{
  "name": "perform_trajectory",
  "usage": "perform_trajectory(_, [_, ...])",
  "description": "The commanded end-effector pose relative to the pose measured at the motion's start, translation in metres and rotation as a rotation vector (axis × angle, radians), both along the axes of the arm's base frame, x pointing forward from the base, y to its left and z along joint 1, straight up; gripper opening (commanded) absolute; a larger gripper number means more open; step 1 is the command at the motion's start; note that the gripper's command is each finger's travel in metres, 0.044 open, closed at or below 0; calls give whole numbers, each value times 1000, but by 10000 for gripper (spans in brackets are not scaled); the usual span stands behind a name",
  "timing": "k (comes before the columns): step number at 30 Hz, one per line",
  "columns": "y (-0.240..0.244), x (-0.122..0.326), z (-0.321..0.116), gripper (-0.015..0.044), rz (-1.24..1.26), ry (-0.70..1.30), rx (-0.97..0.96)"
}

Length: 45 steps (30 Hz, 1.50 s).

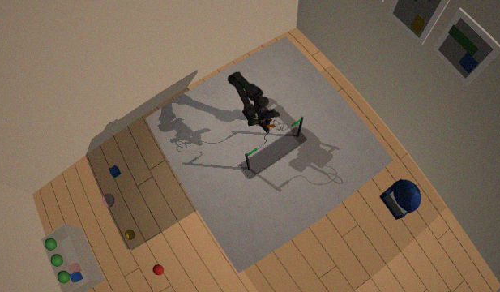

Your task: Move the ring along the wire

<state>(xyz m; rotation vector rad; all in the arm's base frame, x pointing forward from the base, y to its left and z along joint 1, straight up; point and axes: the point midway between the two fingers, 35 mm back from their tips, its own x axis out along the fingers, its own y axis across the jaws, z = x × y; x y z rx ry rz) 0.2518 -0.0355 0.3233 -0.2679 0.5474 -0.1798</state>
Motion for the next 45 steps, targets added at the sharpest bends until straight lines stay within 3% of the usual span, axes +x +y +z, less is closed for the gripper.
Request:
perform_trajectory(1, [-3,0,0,-150,-1,-1,-52])
perform_trajectory(45, [-29,0,18,-150,-2,-13,-705])
